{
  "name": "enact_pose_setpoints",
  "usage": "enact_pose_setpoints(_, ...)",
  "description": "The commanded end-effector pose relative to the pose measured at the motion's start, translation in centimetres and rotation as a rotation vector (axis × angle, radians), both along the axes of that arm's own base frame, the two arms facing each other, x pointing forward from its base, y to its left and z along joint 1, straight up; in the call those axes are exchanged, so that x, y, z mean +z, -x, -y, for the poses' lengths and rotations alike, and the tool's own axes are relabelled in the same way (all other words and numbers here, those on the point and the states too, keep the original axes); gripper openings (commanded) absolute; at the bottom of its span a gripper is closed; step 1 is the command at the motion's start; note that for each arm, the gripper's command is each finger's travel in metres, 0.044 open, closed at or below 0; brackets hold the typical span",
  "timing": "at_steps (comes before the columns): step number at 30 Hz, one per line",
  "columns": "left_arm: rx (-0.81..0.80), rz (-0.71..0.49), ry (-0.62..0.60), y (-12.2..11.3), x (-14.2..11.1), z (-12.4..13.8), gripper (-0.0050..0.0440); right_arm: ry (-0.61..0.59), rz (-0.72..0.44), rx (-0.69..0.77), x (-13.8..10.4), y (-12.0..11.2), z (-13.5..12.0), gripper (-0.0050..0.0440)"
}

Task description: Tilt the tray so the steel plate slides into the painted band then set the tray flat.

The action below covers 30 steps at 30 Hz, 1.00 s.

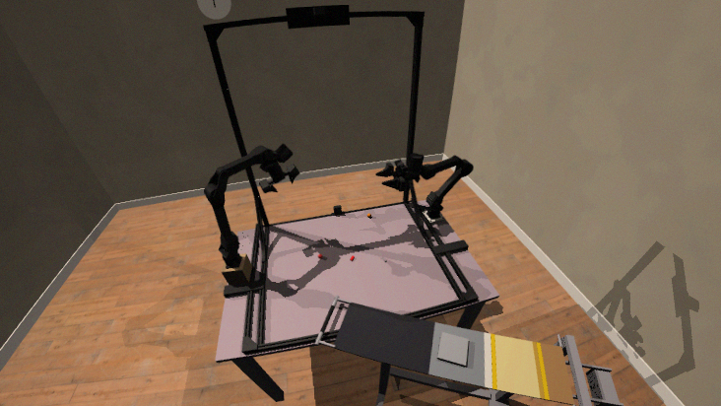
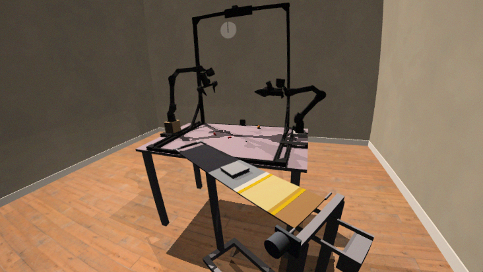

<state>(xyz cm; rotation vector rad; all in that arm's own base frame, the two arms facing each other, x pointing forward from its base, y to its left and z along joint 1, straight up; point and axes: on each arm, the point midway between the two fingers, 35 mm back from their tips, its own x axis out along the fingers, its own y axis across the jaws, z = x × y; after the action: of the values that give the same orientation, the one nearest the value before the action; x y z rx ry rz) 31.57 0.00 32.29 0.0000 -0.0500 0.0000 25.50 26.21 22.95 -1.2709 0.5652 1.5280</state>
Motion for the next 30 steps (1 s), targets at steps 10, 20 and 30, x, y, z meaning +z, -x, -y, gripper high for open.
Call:
enact_pose_setpoints(10, 0.000, 0.000, 0.000, 0.0, 0.0, 0.0, 0.0400, 0.000, 0.000, 0.000, 0.0, 0.0, 0.0, 0.0400)
enact_pose_setpoints(20, 0.000, -0.002, 0.001, 0.7, 0.8, 0.2, 0.0440, -0.012, -0.030, -0.144, -0.3, -1.7, 1.2, 0.0440)
enact_pose_setpoints(30, 0.000, -0.010, 0.003, 3.6, 3.4, 0.8, 0.0440, -0.073, -0.126, -0.624, -1.1, -7.0, 5.8, 0.0440)
